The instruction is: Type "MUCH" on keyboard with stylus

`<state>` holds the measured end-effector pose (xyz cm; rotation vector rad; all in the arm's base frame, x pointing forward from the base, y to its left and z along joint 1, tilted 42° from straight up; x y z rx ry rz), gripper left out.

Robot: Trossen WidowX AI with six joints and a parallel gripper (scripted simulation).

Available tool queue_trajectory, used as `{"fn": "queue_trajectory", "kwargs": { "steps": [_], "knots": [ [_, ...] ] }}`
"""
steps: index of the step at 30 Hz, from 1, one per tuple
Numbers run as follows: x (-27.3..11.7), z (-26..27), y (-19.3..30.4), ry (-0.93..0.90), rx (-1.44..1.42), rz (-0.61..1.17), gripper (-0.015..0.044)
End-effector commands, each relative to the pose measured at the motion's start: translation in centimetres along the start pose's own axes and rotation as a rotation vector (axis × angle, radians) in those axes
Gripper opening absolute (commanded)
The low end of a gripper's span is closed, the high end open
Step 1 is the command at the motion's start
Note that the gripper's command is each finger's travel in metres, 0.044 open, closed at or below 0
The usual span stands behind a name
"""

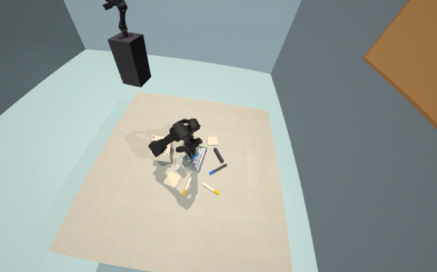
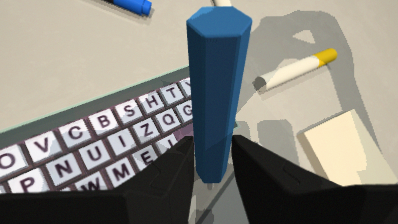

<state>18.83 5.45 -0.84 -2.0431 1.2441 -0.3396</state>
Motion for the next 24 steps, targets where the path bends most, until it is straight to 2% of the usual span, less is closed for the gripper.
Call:
{"fn": "queue_trajectory", "kwargs": {
  "steps": [1,12,24],
  "knots": [
    [0.5,-0.7,0.4,0.013,-0.063,0.113,0.0],
    [1.3,-1.6,1.6,-0.042,-0.22,0.366,0.0],
    [1.6,-1.7,2.5,-0.233,-0.372,0.587,0.0]
  ]
}}
Point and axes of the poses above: the point midway between the two fingers, 35 mm back from their tips, its own x axis out along the fingers, its own z axis across the jaws, y = z × x, the point moved 3 cm from there along -x, back along the fingers
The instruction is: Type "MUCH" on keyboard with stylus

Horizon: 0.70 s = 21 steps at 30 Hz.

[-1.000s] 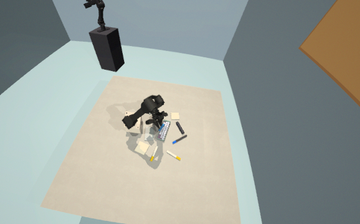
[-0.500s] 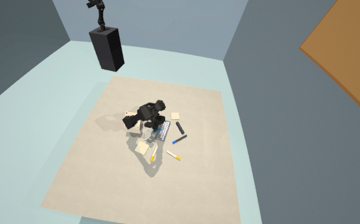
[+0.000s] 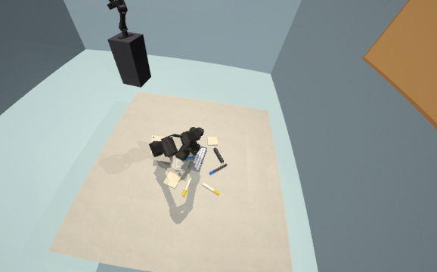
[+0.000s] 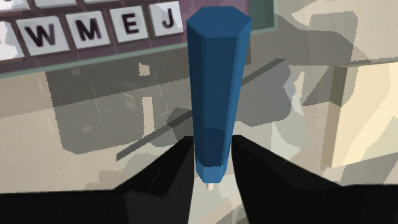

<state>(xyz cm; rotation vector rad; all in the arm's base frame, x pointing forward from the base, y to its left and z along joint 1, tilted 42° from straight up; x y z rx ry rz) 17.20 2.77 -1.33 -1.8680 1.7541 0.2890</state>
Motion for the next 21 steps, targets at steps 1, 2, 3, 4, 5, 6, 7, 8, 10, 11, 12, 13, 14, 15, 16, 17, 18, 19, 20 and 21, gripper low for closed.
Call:
{"fn": "queue_trajectory", "kwargs": {
  "steps": [1,2,3,4,5,6,7,8,10,11,12,13,14,15,16,17,18,19,20,21],
  "knots": [
    [0.18,0.08,0.27,-0.091,-0.067,0.069,0.0],
    [0.2,0.12,0.29,-0.111,-0.083,0.08,0.0],
    [0.22,0.16,0.31,-0.131,-0.099,0.09,0.0],
    [0.23,0.2,0.33,-0.152,-0.115,0.1,0.0],
    [0.23,0.25,0.33,-0.174,-0.131,0.108,0.0],
    [0.23,0.29,0.34,-0.196,-0.147,0.115,0.0],
    [0.22,0.34,0.33,-0.218,-0.163,0.121,0.0],
    [0.21,0.39,0.32,-0.241,-0.179,0.126,0.0],
    [0.18,0.49,0.28,-0.287,-0.211,0.133,0.0],
    [0.15,0.55,0.25,-0.31,-0.226,0.135,0.0],
    [0.12,0.6,0.22,-0.334,-0.242,0.136,0.0],
    [0.09,0.65,0.18,-0.358,-0.258,0.136,0.0],
    [0.05,0.7,0.13,-0.382,-0.274,0.135,0.0],
    [0.01,0.75,0.07,-0.406,-0.29,0.132,0.0],
    [-0.04,0.8,0.01,-0.43,-0.305,0.129,0.0],
    [-0.09,0.84,-0.06,-0.454,-0.321,0.124,0.0],
    [-0.14,0.89,-0.13,-0.478,-0.337,0.118,0.0],
    [-0.2,0.93,-0.21,-0.502,-0.352,0.111,0.0],
    [-0.26,0.97,-0.3,-0.525,-0.367,0.103,0.0],
    [-0.32,1.01,-0.39,-0.549,-0.383,0.094,0.0]
  ]
}}
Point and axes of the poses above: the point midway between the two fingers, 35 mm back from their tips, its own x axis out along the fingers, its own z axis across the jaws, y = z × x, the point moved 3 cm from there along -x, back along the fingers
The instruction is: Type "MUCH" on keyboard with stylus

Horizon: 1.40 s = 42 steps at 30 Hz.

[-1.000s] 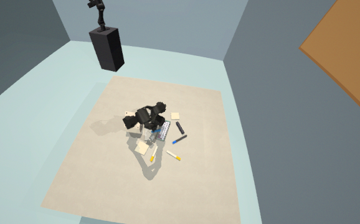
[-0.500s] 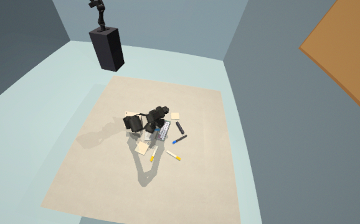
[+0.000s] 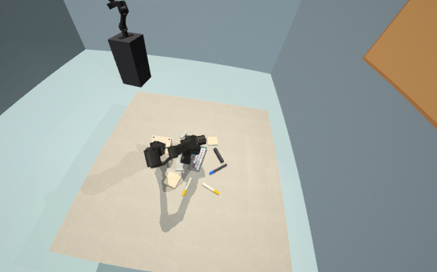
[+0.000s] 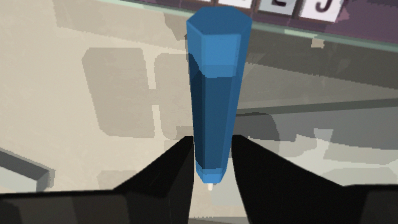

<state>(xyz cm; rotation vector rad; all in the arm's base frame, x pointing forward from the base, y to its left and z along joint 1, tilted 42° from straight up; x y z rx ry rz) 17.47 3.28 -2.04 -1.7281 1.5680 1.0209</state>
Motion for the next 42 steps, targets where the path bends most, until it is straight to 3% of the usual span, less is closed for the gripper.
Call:
{"fn": "queue_trajectory", "kwargs": {
  "steps": [1,22,42],
  "knots": [
    [-0.3,0.2,-0.4,-0.105,-0.082,-0.039,0.0],
    [-3.0,-0.2,-3.2,-0.391,-0.504,-0.45,0.0],
    [-6.9,-2.5,-5.5,-0.269,-0.888,-1.002,0.0]
  ]
}}
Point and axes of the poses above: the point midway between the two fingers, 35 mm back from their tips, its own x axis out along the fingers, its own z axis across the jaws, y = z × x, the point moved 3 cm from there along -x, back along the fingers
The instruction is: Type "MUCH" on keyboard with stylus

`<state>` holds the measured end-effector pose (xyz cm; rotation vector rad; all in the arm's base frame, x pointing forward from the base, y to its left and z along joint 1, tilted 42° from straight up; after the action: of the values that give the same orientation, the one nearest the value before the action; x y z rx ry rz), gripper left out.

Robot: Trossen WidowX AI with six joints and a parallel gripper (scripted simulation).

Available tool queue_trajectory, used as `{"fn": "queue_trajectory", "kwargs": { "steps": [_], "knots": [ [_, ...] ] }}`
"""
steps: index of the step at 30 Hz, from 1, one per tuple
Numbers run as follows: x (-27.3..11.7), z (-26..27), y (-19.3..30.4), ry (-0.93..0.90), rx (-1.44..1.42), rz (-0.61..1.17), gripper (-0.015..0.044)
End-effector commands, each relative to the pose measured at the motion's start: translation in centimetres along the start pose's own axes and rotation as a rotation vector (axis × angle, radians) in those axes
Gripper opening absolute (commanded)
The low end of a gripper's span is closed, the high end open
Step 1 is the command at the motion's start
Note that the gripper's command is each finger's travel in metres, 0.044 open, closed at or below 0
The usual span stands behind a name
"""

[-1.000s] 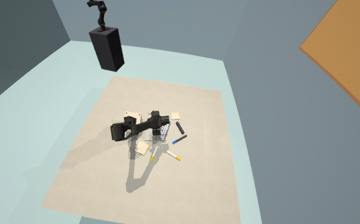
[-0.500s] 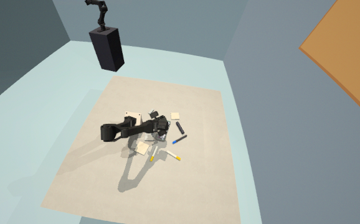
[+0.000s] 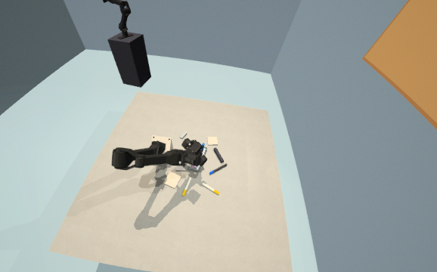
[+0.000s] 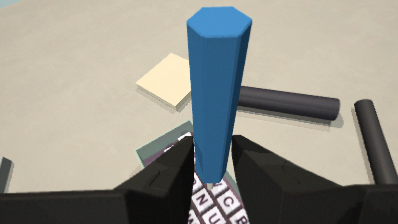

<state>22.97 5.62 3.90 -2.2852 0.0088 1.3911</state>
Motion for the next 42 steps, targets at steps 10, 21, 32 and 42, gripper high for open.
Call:
{"fn": "queue_trajectory", "kwargs": {
  "steps": [10,21,32,42],
  "knots": [
    [-0.6,-0.5,-0.4,0.036,-0.081,-0.058,0.0],
    [0.2,-0.6,0.8,0.036,-0.082,-0.057,0.0],
    [1.3,-0.7,2.6,0.037,-0.082,-0.057,0.0],
    [1.3,-0.7,2.6,0.037,-0.082,-0.057,0.0]
  ]
}}
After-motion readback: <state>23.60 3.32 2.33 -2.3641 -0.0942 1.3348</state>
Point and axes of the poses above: the point midway between the two fingers, 35 mm back from their tips, its own x axis out along the fingers, its own z axis across the jaws, y = z × x, the point moved 3 cm from there along -x, back along the fingers
